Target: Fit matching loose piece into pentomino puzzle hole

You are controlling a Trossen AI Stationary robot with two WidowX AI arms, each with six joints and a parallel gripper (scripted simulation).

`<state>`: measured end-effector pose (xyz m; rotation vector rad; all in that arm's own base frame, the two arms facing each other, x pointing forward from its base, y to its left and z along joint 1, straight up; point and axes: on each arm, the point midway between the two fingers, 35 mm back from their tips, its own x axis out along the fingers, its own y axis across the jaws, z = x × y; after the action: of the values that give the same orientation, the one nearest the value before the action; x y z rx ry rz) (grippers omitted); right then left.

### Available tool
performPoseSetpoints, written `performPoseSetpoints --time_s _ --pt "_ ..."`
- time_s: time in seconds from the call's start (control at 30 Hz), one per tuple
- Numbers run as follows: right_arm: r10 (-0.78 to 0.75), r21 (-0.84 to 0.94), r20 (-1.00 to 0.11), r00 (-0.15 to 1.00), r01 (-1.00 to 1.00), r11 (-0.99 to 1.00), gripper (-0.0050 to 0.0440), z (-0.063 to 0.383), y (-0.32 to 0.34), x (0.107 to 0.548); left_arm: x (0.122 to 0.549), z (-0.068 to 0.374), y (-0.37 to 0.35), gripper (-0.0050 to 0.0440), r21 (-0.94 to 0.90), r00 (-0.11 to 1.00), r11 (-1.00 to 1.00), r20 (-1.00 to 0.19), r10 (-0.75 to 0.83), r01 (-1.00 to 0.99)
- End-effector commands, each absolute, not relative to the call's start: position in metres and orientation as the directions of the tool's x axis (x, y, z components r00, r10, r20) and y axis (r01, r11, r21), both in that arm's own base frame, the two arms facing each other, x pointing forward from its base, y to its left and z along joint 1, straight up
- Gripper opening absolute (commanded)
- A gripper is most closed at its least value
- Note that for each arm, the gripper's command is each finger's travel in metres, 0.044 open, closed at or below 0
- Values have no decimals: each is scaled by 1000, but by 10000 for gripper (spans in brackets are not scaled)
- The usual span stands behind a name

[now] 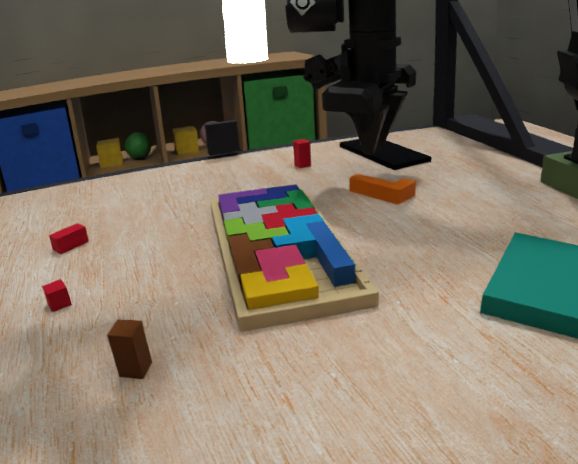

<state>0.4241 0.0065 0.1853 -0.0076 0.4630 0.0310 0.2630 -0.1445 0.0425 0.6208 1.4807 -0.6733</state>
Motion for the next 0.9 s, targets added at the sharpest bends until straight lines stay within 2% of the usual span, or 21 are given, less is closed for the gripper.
performPoseSetpoints --time_s 0.0,0.2,0.4,0.87 --pt "33 -5 -467 884 -40 999 440 181 8 439 280 42 -129 196 -3 15 575 -1000 -25 818" --pt "36 -3 -505 862 -43 999 440 166 9 446 286 32 -107 196 7 7 469 -1000 2 883" --pt "35 -3 -511 859 -43 999 440 163 9 447 290 36 -109 196 17 22 469 -1000 -7 883" --pt "33 -1 -509 860 -38 999 440 163 8 444 288 14 -106 196 5 6 469 -1000 -1 883"
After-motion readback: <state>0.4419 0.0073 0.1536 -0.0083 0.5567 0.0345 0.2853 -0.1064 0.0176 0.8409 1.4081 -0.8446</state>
